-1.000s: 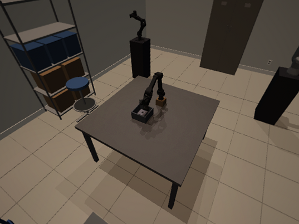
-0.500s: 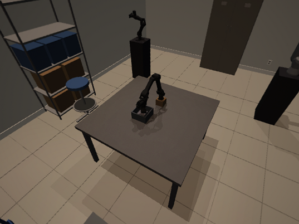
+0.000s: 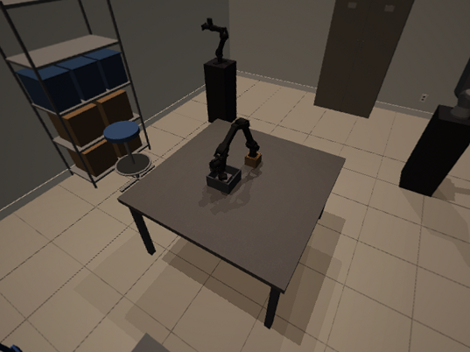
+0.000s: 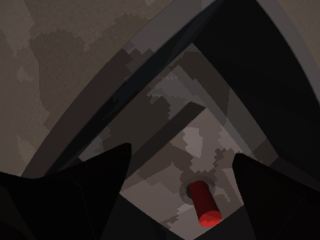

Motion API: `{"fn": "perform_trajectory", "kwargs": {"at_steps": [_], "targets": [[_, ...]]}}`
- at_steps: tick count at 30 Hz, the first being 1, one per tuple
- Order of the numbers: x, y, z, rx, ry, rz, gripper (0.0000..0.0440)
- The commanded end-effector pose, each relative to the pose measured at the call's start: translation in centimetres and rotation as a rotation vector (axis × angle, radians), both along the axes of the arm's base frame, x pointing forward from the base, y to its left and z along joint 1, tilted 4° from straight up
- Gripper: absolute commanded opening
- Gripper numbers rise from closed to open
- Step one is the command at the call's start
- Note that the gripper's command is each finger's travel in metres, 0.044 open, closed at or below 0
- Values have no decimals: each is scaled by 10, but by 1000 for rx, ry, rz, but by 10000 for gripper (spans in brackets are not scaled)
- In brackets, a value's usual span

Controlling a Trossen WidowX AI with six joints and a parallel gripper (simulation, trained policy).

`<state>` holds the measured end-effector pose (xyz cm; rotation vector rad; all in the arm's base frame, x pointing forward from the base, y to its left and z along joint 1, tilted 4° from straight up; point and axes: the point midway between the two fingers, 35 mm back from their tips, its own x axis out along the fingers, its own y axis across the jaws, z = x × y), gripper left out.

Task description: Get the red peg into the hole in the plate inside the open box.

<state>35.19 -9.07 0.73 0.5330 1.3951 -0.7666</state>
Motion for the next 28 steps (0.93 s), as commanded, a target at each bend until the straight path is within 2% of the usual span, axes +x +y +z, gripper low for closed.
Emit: {"fn": "perform_trajectory", "kwargs": {"at_steps": [1, 3, 10, 28], "targets": [[19, -1, 7, 33, -29, 7, 410], [28, 0, 10, 53, -44, 9, 440], [64, 6, 29, 108, -134, 27, 440], [66, 6, 30, 110, -139, 29, 440]]}}
